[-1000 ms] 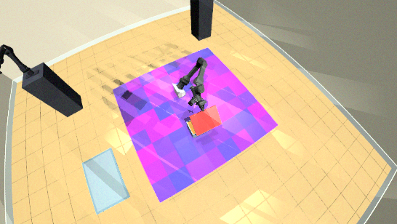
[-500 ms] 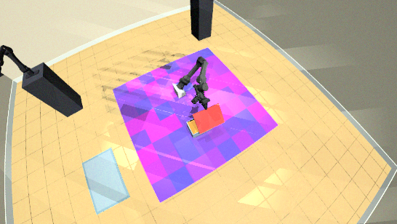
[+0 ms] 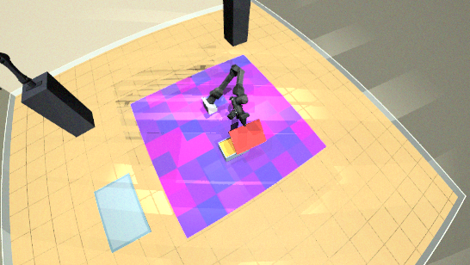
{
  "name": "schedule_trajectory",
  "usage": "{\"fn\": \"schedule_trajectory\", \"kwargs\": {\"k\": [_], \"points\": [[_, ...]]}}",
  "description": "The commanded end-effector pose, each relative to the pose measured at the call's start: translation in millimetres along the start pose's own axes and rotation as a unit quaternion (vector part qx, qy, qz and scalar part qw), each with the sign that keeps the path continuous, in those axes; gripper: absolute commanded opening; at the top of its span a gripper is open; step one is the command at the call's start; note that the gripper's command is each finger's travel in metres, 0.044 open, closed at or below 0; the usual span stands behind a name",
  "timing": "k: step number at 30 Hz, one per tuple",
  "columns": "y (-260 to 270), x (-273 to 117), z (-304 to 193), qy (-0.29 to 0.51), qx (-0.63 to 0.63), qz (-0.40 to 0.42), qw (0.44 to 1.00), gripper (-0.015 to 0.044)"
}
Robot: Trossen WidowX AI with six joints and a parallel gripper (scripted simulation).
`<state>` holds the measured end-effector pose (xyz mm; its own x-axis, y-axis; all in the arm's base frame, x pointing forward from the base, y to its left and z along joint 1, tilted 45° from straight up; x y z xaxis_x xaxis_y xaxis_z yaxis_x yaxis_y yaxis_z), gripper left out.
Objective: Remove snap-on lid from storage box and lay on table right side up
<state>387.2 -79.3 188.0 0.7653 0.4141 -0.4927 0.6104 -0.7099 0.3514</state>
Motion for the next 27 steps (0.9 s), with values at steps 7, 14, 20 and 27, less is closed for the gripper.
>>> {"fn": "schedule_trajectory", "kwargs": {"k": [7,14,20,27], "points": [[-1,-6,-23,0.0,-0.002,0.01,1.0,0.0],[-5,-7,-36,0.0,-0.002,0.01,1.0,0.0],[-9,-8,-47,0.0,-0.002,0.009,1.0,0.0],[-13,-9,-61,0.0,-0.001,0.009,1.0,0.0]]}}
Point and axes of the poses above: the point midway between the two fingers, 35 mm back from their tips, its own x axis out along the fingers, its own y axis across the jaws, z = x × y, the point moved 1 cm from there along -x, back along the fingers, and after that the axes turned 12 degrees about x, right-handed, at the moved point
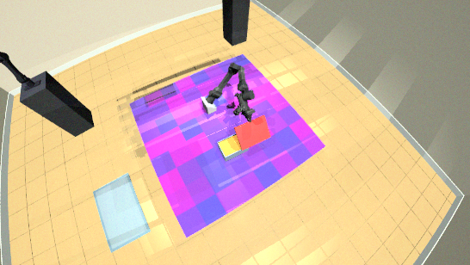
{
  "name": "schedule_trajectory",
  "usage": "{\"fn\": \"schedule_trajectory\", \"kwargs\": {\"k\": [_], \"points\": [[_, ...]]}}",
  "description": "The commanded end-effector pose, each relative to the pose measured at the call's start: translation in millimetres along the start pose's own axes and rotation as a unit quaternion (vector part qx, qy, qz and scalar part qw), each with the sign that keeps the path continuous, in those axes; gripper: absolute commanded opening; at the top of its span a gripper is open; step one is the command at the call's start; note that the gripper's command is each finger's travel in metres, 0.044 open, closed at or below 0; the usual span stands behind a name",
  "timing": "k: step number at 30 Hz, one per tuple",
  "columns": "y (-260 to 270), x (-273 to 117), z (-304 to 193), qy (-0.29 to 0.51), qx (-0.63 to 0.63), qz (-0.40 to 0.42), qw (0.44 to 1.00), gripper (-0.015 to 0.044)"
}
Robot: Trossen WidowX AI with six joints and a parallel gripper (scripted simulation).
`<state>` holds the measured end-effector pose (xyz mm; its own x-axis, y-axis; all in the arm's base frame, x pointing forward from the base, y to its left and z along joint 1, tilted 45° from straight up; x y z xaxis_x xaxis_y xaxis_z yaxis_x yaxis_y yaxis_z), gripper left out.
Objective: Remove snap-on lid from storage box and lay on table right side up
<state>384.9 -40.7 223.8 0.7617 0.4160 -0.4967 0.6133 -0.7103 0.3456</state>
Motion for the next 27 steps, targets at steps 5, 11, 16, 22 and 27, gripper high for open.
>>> {"fn": "schedule_trajectory", "kwargs": {"k": [5,11,16,22,27], "points": [[1,-6,-21,0.002,-0.003,0.012,1.0,0.0],[-3,-7,-32,0.002,-0.003,0.012,1.0,0.0],[-5,-8,-42,0.002,-0.003,0.012,1.0,0.0],[-9,-9,-53,0.002,-0.003,0.012,1.0,0.0],[-12,-10,-63,0.003,-0.003,0.012,1.0,0.0]]}}
Point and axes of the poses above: the point midway between the two fingers, 35 mm back from their tips, its own x axis out along the fingers, its own y axis across the jaws, z = x × y, the point moved 1 cm from there along -x, back along the fingers, and after that the axes turned 12 degrees about x, right-handed, at the moved point
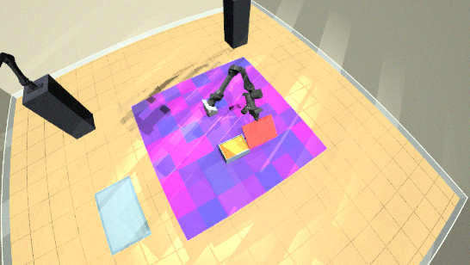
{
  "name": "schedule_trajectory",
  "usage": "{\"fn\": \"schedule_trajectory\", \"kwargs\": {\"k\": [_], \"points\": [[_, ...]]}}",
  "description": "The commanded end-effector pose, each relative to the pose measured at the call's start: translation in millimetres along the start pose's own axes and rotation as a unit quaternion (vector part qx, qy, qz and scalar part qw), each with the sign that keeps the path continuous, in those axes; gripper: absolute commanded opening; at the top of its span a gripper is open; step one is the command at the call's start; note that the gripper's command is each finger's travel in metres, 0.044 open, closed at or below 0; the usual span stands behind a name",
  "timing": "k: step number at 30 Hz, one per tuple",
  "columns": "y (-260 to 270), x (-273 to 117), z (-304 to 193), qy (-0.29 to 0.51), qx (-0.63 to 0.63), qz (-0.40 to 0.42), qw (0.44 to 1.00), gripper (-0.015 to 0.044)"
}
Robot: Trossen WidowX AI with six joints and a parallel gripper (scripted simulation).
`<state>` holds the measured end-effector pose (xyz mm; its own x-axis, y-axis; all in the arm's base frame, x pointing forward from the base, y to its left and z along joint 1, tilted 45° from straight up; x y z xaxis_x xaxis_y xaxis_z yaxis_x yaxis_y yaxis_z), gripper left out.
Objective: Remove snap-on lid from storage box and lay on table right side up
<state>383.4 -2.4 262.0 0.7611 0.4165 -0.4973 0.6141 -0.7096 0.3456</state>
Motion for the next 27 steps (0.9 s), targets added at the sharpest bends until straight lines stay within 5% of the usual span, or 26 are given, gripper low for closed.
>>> {"fn": "schedule_trajectory", "kwargs": {"k": [1,27], "points": [[3,-6,-13,0.003,-0.003,0.012,1.0,0.0],[-12,-11,-63,0.004,-0.002,0.013,1.0,0.0]]}}
Point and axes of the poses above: the point midway between the two fingers, 35 mm back from their tips, its own x axis out along the fingers, its own y axis across the jaws, z = x × y, the point moved 1 cm from there along -x, back along the fingers, and after that the axes turned 12 degrees about x, right-handed, at the moved point
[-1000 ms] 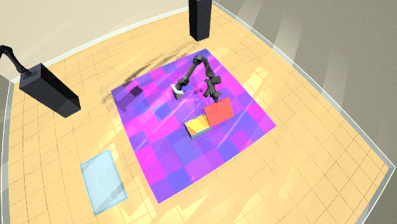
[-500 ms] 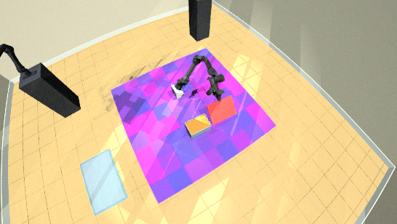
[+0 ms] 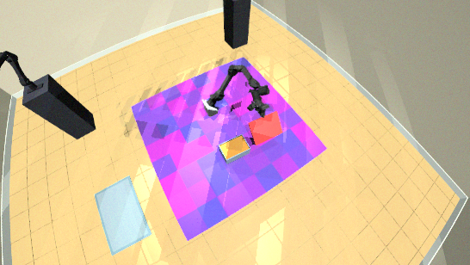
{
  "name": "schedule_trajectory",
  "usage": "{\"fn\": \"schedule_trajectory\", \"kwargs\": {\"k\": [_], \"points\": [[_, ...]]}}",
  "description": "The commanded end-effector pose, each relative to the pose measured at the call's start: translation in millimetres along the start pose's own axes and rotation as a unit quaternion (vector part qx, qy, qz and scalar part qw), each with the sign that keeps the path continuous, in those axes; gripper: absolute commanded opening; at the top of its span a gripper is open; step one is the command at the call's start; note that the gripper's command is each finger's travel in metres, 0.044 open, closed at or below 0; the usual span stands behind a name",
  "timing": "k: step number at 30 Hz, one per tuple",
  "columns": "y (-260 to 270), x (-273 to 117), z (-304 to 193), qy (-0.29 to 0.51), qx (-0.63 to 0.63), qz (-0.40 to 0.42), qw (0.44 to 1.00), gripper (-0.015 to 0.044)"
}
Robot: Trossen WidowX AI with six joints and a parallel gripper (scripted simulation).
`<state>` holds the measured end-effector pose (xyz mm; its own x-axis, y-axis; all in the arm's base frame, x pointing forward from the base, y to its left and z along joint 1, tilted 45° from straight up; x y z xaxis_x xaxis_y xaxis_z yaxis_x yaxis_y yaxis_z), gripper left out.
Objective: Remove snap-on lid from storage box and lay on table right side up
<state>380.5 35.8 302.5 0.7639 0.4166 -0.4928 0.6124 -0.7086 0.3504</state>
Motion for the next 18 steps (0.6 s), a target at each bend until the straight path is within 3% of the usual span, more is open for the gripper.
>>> {"fn": "schedule_trajectory", "kwargs": {"k": [1,18], "points": [[3,-5,-12,0.002,0.0,0.011,1.0,0.0],[-7,-8,-45,0.003,0.0,0.011,1.0,0.0]]}}
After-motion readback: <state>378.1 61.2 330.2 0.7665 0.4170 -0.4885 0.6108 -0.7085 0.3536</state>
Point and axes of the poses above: the point midway between the two fingers, 35 mm back from their tips, its own x axis out along the fingers, its own y axis across the jaws, z = x × y, the point moved 1 cm from there along -x, back along the fingers, and after that the axes turned 12 degrees about x, right-handed, at the moved point
